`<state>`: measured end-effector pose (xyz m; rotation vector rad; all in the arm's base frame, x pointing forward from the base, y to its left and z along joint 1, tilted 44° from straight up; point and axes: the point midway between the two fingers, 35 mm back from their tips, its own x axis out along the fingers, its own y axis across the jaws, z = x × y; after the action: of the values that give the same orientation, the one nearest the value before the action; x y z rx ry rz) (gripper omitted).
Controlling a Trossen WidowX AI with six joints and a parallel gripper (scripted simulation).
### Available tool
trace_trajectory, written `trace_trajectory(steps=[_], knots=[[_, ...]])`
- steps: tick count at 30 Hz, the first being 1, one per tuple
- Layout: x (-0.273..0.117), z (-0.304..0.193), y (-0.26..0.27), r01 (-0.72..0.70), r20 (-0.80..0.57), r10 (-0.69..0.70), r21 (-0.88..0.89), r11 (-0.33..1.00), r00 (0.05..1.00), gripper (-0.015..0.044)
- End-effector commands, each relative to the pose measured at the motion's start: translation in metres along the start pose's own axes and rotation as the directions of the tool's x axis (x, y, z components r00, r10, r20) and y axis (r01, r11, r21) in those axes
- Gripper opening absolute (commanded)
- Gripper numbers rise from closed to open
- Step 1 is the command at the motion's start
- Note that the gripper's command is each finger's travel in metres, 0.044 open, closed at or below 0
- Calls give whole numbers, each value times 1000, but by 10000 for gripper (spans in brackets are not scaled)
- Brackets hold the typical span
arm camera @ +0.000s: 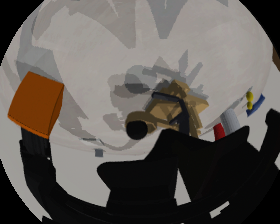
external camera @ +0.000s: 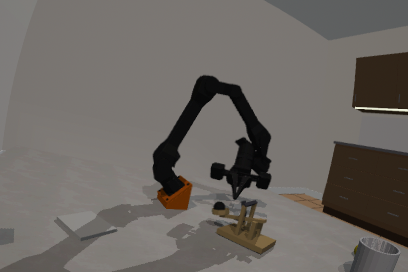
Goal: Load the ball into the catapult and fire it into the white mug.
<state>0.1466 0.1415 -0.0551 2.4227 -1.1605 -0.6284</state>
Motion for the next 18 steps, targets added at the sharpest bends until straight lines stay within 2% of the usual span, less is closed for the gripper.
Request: trace_trajectory(steps=[1,18], knots=[[6,4,0,2,-6,-3,-7,1000,1000,0],[26,23,2,2,-6,-2,-7,1000,1000,0]])
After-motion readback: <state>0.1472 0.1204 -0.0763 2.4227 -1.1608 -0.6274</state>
